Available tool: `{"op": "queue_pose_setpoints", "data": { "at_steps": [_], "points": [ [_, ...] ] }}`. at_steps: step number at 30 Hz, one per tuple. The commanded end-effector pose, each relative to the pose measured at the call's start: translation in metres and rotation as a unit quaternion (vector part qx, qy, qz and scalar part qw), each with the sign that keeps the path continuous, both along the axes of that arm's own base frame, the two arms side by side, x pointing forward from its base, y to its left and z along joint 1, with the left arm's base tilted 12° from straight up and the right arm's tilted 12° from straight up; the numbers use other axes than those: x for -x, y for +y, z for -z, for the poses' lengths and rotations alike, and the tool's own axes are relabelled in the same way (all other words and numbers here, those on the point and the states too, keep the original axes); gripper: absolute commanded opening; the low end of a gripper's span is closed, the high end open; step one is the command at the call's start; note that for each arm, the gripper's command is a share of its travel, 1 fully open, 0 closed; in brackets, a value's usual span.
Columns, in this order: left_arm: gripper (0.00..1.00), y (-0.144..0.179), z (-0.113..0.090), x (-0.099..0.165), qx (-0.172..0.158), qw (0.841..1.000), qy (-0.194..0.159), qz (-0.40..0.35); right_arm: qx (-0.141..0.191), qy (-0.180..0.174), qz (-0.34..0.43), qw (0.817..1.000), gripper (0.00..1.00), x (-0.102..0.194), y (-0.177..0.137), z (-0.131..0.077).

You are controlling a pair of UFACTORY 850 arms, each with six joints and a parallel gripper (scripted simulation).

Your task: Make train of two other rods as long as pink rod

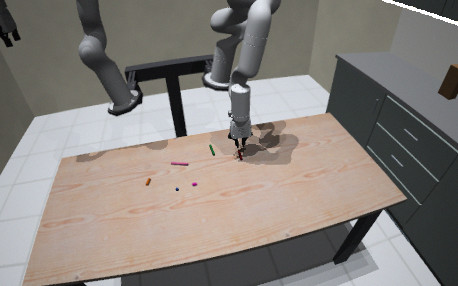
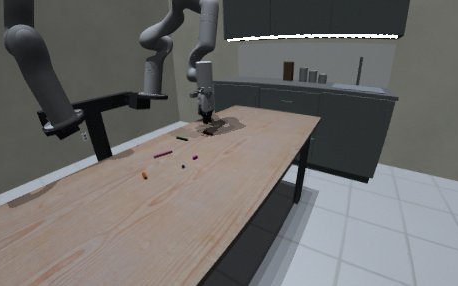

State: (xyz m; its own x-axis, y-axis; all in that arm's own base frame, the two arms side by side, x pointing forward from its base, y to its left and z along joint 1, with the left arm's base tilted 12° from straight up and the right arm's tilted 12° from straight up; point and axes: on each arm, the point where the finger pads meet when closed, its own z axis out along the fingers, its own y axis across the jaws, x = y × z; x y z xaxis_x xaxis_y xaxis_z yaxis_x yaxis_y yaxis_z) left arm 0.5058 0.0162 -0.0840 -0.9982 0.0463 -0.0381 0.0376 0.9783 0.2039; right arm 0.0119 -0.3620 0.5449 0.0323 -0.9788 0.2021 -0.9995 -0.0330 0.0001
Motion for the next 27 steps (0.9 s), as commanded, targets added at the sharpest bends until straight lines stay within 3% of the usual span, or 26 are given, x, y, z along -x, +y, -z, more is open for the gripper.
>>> {"op": "queue_pose_setpoints", "data": {
  "at_steps": [1, 27],
  "points": [
    [0.26, 0.0, 0.0, -0.001, 0.0, 1.0, -0.001, 0.0, 0.001, 0.0, 0.0, 1.0, 1.0, 0.0, 0.0, -0.001],
    [0.26, 0.005, 0.024, -0.001, 0.0, 1.0, -0.001, 0.0, 0.001, 0.0, 0.0, 1.0, 1.0, 0.0, 0.0, -0.001]
  ]
}}
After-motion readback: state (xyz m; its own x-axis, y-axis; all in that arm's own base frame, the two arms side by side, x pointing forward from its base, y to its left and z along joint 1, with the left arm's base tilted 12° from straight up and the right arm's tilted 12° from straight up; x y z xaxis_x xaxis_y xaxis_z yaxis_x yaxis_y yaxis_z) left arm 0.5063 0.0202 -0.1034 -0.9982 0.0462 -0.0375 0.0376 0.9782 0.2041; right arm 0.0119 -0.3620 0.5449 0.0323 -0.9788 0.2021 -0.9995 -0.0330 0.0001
